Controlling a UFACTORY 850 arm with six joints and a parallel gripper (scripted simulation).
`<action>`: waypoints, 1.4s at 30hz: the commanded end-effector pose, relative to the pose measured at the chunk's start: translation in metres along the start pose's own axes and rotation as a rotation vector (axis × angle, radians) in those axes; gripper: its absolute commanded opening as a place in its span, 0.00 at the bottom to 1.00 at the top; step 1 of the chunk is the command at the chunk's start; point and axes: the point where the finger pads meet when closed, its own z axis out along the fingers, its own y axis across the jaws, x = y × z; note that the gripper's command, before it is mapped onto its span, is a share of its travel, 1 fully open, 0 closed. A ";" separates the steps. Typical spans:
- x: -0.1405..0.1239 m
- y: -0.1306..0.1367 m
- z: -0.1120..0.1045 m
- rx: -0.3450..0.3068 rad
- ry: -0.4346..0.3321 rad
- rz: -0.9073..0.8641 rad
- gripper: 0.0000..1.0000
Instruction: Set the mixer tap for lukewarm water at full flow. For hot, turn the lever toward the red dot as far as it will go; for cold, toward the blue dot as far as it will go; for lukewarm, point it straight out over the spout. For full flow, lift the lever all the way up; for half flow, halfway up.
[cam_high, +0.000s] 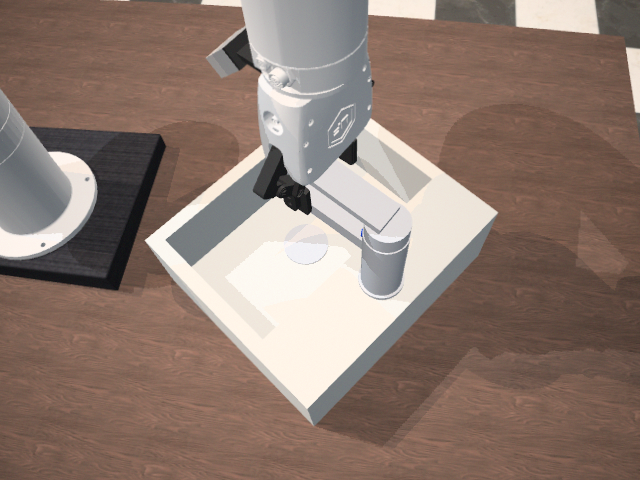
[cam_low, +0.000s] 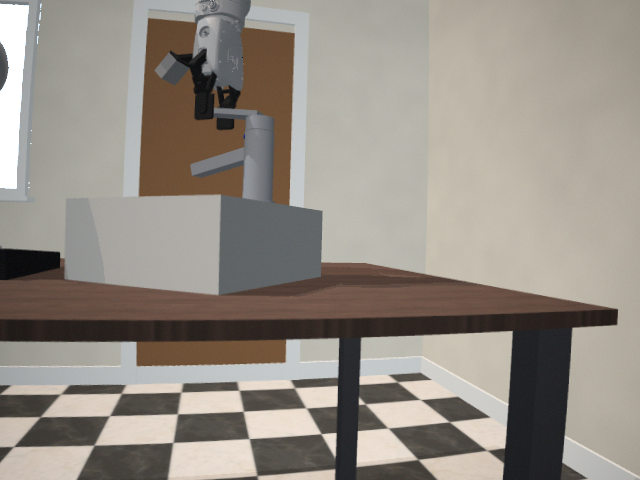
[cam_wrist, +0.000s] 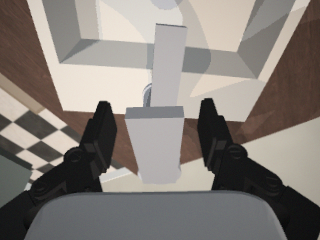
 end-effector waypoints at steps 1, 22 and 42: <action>-0.001 0.000 -0.001 -0.001 -0.002 0.000 0.74; -0.001 0.000 -0.001 -0.001 -0.002 0.000 0.00; -0.001 0.000 -0.001 -0.001 -0.002 0.000 0.00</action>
